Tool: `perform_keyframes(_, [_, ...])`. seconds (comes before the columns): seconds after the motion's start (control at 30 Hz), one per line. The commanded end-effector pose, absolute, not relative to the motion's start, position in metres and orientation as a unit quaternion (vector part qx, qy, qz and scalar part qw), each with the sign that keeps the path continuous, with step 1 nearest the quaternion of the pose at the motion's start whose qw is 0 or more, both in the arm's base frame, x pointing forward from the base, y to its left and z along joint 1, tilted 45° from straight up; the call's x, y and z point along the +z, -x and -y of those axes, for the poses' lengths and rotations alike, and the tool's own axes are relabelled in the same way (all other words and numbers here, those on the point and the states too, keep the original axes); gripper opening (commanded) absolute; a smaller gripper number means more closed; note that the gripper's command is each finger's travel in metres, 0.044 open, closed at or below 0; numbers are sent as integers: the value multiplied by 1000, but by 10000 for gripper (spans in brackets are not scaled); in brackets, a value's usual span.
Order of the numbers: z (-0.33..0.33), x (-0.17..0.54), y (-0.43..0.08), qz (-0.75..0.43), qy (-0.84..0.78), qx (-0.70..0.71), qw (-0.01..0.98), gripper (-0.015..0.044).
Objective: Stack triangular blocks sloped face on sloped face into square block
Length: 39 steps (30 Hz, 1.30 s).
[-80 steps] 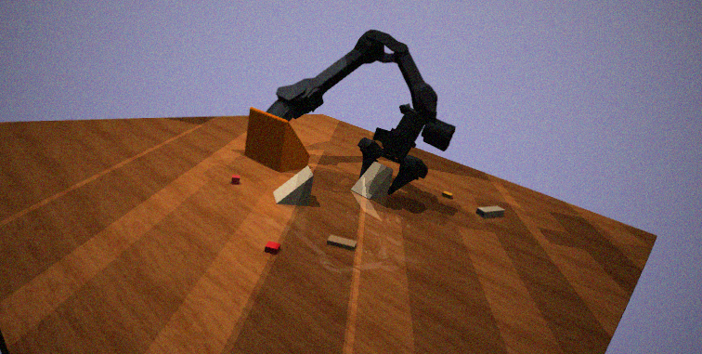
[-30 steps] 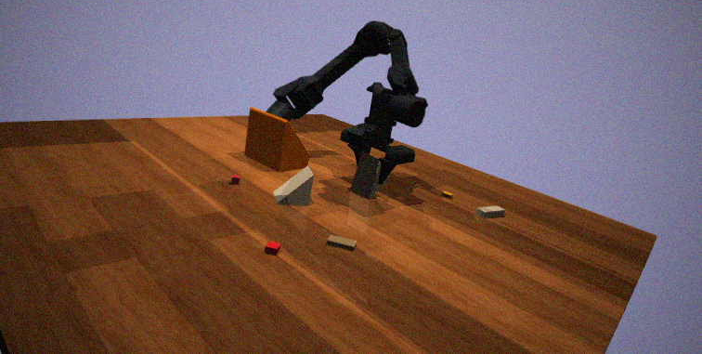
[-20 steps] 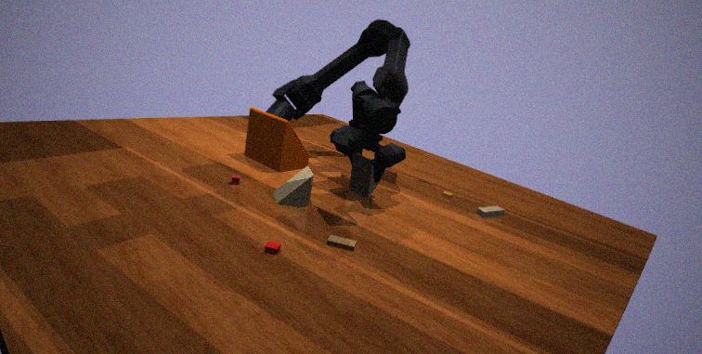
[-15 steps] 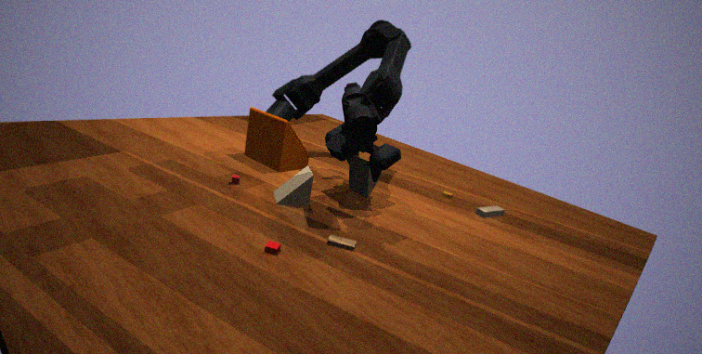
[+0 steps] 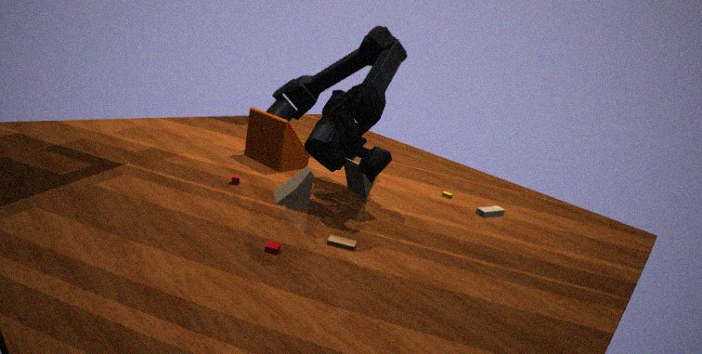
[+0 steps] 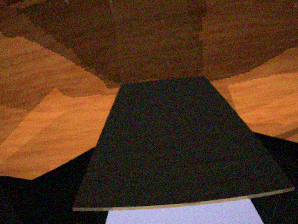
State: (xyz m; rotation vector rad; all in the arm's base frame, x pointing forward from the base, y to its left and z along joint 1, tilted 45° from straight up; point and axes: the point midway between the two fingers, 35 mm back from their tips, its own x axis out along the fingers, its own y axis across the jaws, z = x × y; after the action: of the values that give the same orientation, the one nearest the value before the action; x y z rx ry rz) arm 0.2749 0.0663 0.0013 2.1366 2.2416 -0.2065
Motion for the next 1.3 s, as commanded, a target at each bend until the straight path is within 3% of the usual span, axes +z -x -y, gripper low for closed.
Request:
perform_keyframes(0.0, [-67,2,-274,-724,-686,-68,19,157])
perform_keyframes(0.37, [-67,2,-274,-724,-686,-68,19,440])
perform_keyframes(0.77, [-66,4,-275,-723,-687,-70,20,440])
perform_keyframes(1.07, [1,77,-278,-667,-730,-141,58,440])
perform_keyframes(1.27, [2,70,-280,-673,-727,-84,109,440])
